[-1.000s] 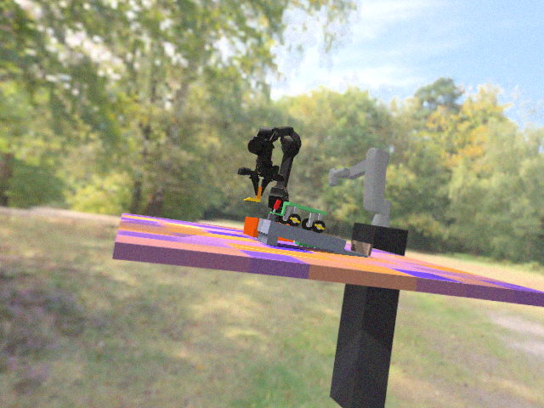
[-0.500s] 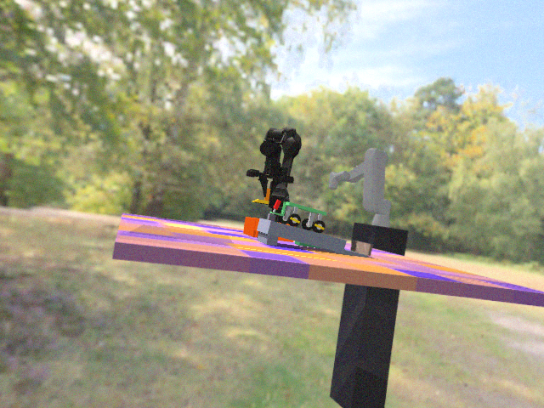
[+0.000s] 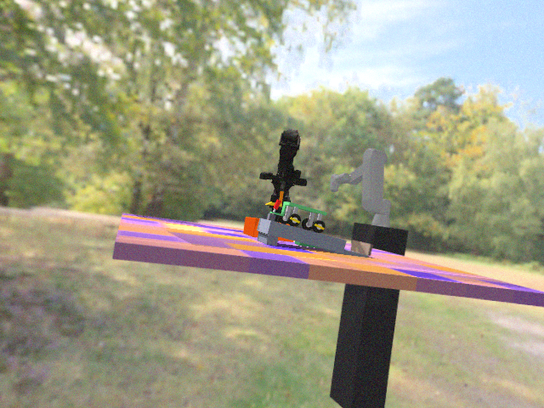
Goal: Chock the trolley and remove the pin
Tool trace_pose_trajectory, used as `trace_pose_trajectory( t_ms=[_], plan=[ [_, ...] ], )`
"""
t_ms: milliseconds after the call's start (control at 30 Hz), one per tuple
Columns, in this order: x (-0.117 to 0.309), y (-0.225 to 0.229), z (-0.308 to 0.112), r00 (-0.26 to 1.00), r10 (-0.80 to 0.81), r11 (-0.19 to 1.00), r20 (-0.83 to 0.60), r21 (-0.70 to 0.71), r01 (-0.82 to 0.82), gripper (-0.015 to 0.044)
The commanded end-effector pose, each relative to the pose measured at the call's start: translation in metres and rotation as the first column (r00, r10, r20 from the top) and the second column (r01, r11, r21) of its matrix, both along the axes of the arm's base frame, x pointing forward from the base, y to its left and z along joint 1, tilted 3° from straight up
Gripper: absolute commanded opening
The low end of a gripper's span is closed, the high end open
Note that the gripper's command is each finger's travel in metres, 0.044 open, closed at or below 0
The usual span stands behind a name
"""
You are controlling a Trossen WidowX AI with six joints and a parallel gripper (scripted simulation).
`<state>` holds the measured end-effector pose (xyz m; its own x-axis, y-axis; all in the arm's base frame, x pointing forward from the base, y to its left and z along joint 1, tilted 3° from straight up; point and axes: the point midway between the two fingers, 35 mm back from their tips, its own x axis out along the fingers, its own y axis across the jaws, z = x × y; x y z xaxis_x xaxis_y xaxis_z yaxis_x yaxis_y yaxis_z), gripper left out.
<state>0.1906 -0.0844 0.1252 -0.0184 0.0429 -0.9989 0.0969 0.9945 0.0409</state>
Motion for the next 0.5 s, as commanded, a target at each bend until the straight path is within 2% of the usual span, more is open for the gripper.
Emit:
trace_pose_trajectory(
  t_ms=[0,467],
  plan=[
    [0.005,0.015,-0.001,1.000,-0.006,1.000,0.002,0.003,0.006,0.0000],
    [0.021,0.064,-0.002,1.000,-0.006,1.000,0.004,0.008,0.006,0.0000]
  ],
)
